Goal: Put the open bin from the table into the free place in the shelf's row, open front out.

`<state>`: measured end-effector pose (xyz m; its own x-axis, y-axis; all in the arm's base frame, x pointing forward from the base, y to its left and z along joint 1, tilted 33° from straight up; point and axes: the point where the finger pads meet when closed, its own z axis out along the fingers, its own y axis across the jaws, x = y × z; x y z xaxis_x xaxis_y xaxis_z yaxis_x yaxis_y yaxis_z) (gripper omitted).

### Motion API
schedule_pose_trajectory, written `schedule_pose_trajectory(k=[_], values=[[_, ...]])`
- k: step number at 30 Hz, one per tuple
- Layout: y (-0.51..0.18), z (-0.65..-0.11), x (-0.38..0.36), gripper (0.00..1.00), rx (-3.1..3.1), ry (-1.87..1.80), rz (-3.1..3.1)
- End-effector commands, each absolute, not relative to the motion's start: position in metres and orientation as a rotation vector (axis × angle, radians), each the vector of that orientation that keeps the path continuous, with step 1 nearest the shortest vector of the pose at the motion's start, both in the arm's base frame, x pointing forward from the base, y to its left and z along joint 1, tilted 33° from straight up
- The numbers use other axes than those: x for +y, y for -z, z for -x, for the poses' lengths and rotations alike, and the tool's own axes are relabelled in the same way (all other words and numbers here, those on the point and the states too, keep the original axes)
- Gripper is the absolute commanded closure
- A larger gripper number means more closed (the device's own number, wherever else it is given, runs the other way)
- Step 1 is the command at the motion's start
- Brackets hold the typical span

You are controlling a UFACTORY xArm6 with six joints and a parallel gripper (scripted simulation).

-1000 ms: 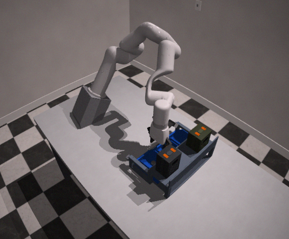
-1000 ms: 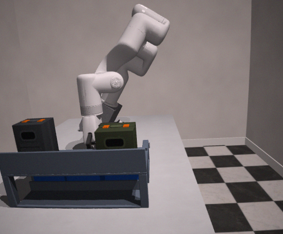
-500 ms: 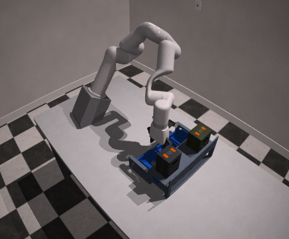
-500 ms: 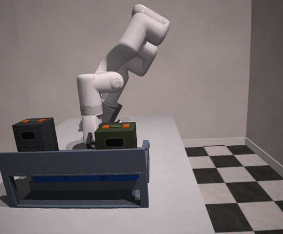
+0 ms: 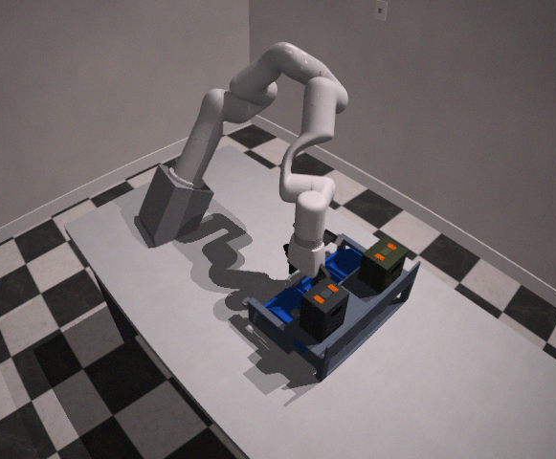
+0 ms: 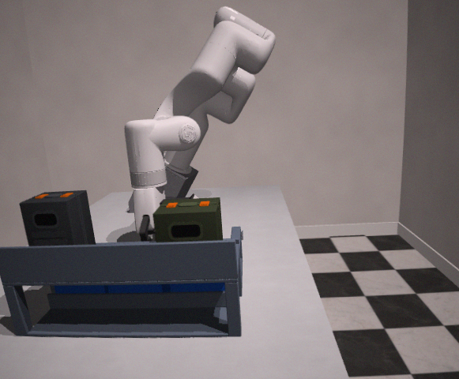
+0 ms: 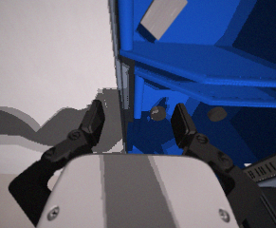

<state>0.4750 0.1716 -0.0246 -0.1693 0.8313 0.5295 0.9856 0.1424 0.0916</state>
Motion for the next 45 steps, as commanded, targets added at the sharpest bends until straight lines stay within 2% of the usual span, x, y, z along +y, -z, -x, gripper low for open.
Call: schedule_pose_trajectory(k=[1, 26, 31, 43, 45], values=[[0.023, -0.476, 0.171, 0.00, -2.075, 0.609, 1.750], [0.023, -0.476, 0.171, 0.00, -2.075, 0.609, 1.750], [-0.010, -0.476, 0.150, 0.00, -2.075, 0.609, 1.750], [-0.010, -0.476, 0.150, 0.00, -2.075, 0.609, 1.750], [-0.028, -0.476, 0.138, 0.00, -2.075, 0.609, 1.750]])
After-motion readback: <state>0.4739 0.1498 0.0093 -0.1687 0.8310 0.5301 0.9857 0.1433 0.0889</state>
